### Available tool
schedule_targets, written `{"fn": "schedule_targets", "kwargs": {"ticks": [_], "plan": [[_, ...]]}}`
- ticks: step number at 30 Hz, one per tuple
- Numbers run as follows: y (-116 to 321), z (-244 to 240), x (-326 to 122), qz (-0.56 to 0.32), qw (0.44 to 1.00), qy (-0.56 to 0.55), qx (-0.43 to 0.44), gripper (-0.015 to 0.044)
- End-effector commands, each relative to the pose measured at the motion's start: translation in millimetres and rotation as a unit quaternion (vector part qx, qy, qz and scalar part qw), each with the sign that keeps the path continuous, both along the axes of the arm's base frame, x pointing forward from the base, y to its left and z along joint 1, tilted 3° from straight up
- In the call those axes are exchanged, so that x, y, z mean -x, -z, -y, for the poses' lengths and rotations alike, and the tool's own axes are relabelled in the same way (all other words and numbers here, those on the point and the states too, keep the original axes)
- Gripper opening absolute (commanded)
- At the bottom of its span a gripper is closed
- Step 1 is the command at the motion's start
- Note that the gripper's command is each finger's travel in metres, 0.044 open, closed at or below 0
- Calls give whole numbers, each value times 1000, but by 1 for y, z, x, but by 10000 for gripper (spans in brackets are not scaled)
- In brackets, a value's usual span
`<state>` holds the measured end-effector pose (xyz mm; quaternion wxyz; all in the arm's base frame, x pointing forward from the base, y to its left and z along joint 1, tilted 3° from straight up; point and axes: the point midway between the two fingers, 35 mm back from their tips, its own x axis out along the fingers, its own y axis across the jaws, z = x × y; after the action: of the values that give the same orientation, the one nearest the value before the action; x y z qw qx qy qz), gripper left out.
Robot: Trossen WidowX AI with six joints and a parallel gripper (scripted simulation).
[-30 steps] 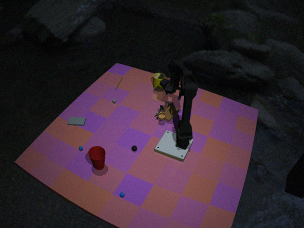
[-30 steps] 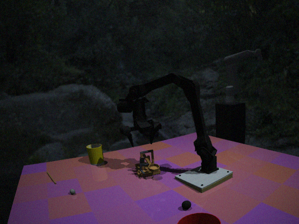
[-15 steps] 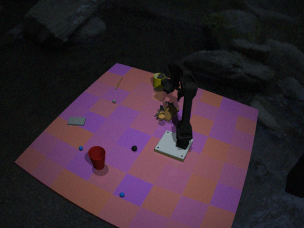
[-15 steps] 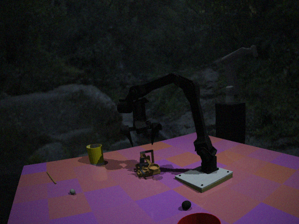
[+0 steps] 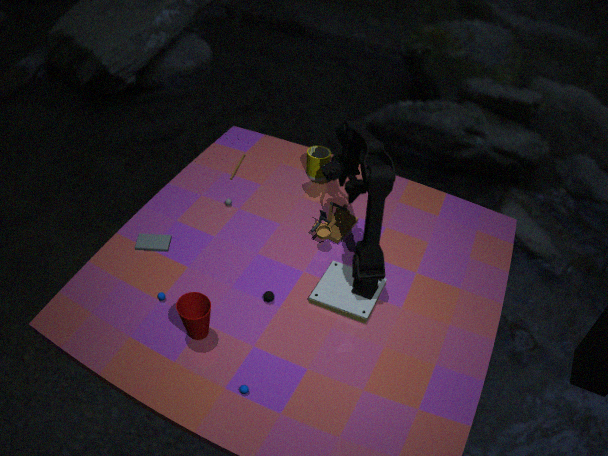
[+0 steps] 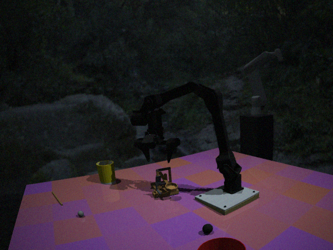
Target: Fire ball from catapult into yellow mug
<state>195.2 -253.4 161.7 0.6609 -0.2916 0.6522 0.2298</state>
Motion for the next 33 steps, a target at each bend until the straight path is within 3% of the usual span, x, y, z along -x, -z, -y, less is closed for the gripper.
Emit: {"fn": "schedule_targets", "kwargs": {"ticks": [1,17,33], "plan": [[-1,-1,0,6,997,78,-4,440],[-3,-1,1,27,938,346,-16,440],[-5,-2,2,45,807,588,-27,440]]}}
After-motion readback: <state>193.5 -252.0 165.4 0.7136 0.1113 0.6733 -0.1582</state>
